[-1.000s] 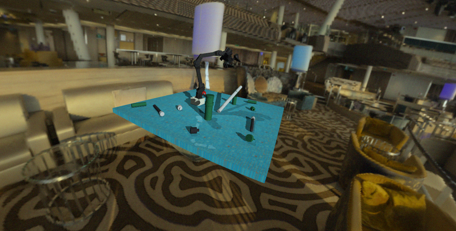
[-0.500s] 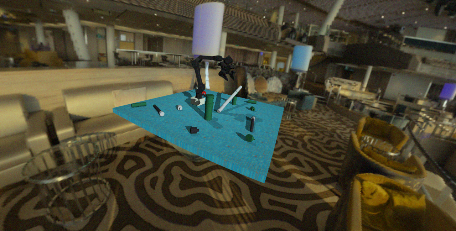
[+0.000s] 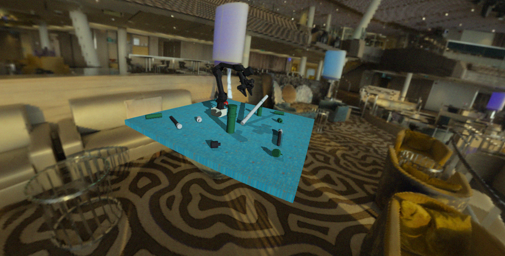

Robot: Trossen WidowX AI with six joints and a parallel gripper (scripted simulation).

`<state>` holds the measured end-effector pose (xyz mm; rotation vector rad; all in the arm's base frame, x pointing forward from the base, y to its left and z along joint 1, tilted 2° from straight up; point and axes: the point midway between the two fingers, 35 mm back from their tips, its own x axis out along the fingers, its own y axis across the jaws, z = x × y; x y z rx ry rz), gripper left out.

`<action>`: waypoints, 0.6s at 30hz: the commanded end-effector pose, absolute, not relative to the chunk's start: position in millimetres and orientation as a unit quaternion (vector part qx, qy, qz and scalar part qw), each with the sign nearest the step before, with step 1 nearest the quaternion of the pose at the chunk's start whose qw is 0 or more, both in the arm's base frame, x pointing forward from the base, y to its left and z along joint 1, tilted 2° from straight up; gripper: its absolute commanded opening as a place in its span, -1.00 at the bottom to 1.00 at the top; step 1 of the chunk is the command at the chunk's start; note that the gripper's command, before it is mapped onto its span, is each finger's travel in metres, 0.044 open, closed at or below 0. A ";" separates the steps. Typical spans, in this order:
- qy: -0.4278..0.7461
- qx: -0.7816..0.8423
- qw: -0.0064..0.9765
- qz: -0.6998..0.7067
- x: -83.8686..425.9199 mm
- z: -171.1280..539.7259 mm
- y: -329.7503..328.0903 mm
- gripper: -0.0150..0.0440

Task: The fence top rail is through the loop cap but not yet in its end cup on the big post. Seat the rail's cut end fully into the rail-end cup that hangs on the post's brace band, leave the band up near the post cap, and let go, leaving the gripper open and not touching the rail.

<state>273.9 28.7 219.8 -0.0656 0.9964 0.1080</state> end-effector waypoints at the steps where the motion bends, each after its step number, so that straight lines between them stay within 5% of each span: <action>1: 0.484 -0.074 0.868 0.081 273.8 216.7 20.4 1.00; 18: 0.402 -0.443 0.711 0.369 274.9 198.0 -82.3 1.00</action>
